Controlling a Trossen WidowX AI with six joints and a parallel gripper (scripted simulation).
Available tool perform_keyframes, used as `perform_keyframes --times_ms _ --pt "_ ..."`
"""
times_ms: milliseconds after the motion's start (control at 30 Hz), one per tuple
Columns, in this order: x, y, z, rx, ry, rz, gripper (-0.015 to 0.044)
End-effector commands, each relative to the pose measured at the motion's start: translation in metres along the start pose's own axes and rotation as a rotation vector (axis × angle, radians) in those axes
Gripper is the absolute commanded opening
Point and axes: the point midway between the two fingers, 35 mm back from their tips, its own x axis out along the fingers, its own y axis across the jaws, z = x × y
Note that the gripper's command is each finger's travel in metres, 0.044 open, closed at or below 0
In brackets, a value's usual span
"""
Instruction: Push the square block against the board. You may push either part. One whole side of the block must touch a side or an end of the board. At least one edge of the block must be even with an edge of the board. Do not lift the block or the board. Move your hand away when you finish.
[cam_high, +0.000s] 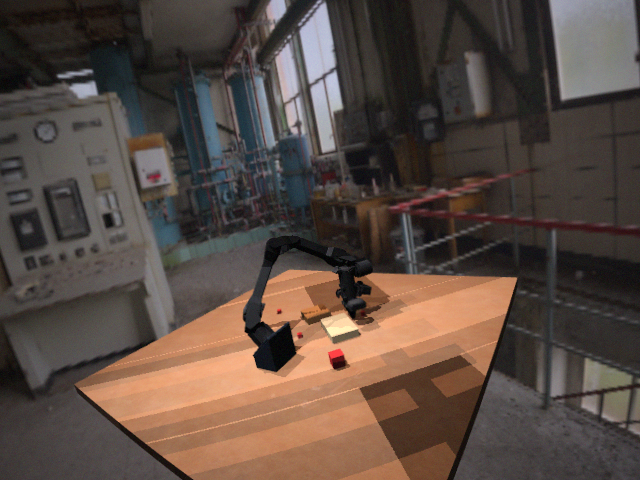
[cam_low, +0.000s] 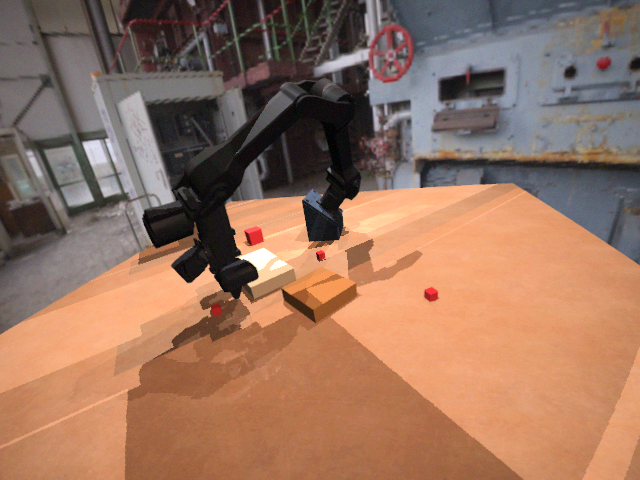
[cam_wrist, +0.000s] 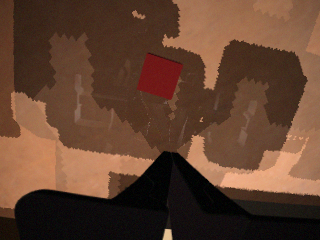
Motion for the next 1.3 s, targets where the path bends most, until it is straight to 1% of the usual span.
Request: perform_keyframes --times_ms 0,1100,1267 --pt "0.000 0.001 -0.003 0.004 -0.002 0.007 0.0000" --pt "-0.001 0.003 -0.035 0.005 0.000 0.007 0.0000" --pt "-0.001 0.003 -0.031 0.005 0.000 0.007 0.0000"
